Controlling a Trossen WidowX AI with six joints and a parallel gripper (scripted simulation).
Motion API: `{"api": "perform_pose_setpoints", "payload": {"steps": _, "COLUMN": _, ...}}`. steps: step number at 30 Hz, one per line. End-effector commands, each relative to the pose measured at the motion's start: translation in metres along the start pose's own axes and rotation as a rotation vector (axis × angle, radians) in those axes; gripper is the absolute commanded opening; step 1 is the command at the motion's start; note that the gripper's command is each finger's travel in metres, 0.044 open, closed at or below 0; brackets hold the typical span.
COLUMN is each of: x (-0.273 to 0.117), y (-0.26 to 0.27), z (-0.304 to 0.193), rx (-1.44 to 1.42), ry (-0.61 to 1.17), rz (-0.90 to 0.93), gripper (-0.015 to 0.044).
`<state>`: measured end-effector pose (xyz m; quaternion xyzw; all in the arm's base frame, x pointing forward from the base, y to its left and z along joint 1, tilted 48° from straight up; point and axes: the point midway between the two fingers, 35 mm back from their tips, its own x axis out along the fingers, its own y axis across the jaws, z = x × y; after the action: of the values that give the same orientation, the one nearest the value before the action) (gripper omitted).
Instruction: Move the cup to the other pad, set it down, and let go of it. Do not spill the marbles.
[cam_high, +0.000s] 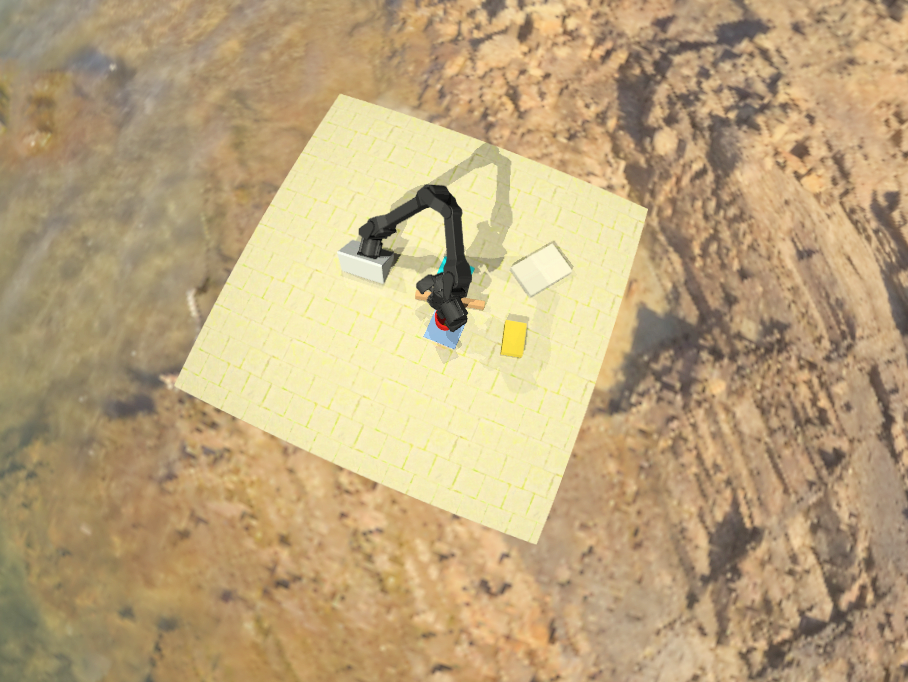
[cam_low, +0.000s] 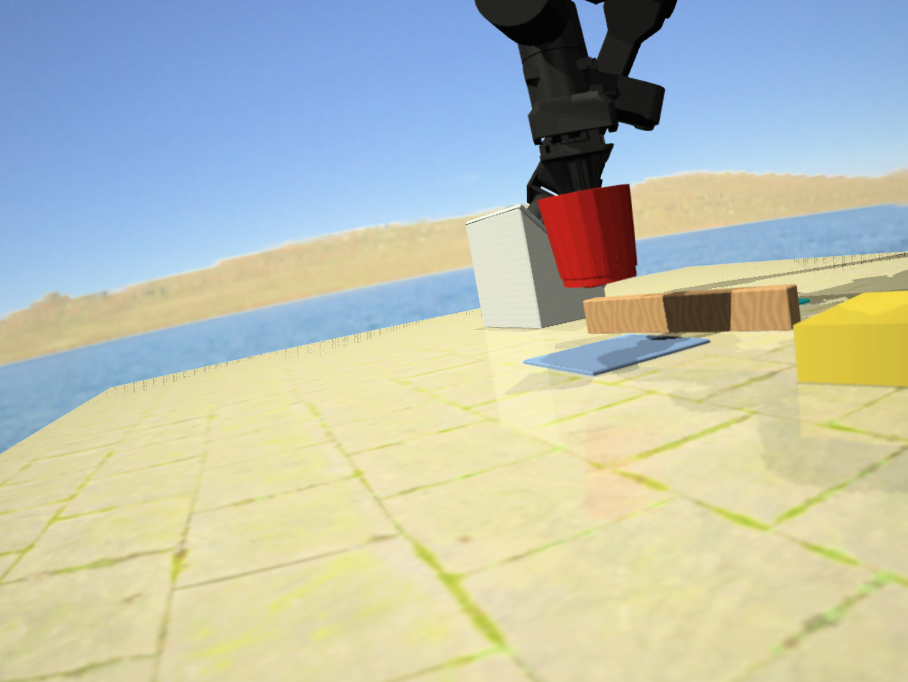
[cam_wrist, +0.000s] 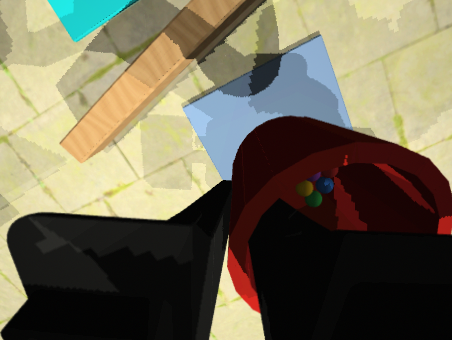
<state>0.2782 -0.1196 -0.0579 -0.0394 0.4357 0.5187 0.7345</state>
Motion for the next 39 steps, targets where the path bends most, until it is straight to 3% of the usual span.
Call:
{"api": "perform_pose_setpoints", "payload": {"steps": 1, "x": 0.000, "y": 0.002, "z": 0.002, "rx": 0.000, "ry": 0.000, "rz": 0.000, "gripper": 0.0000}}
{"api": "perform_pose_setpoints", "payload": {"steps": 39, "x": -0.004, "y": 0.051, "z": 0.059, "rx": -0.005, "ry": 0.002, "rz": 0.001, "gripper": 0.0000}}
